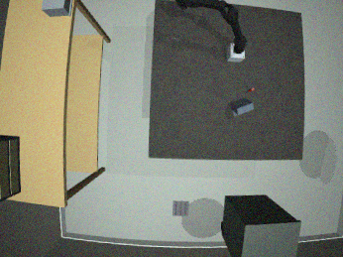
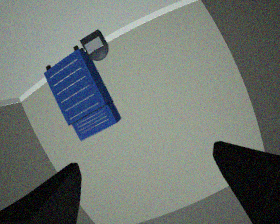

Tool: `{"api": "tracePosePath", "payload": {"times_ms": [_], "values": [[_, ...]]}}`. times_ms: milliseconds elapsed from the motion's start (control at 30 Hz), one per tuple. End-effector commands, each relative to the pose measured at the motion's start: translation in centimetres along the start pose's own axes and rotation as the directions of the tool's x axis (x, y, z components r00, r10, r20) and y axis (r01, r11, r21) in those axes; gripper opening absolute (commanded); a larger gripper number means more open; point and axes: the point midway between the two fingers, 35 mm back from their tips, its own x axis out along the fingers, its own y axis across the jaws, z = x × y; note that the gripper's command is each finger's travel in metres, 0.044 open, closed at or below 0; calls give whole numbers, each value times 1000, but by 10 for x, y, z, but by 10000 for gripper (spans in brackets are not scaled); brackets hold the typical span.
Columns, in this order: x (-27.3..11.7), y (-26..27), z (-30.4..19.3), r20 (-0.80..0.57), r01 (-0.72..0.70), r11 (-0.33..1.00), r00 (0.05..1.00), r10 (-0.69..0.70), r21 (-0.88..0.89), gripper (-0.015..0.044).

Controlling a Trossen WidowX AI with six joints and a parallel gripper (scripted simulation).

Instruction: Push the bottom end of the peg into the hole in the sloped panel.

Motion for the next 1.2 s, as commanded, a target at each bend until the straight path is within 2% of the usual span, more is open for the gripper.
{"api": "tracePosePath", "payload": {"times_ms": [0, 33, 600, 1167], "values": [[-1, 0, 1, 2, 2, 1000, 1000, -2, 3, 426], [-4, -2, 2, 7, 9, 1000, 1000, -10, 12, 440], [-107, -30, 52, 200, 163, 935, 951, -234, 316, 440], [-220, -31, 97, 403, 127, 814, 819, -408, 567, 440]]}}
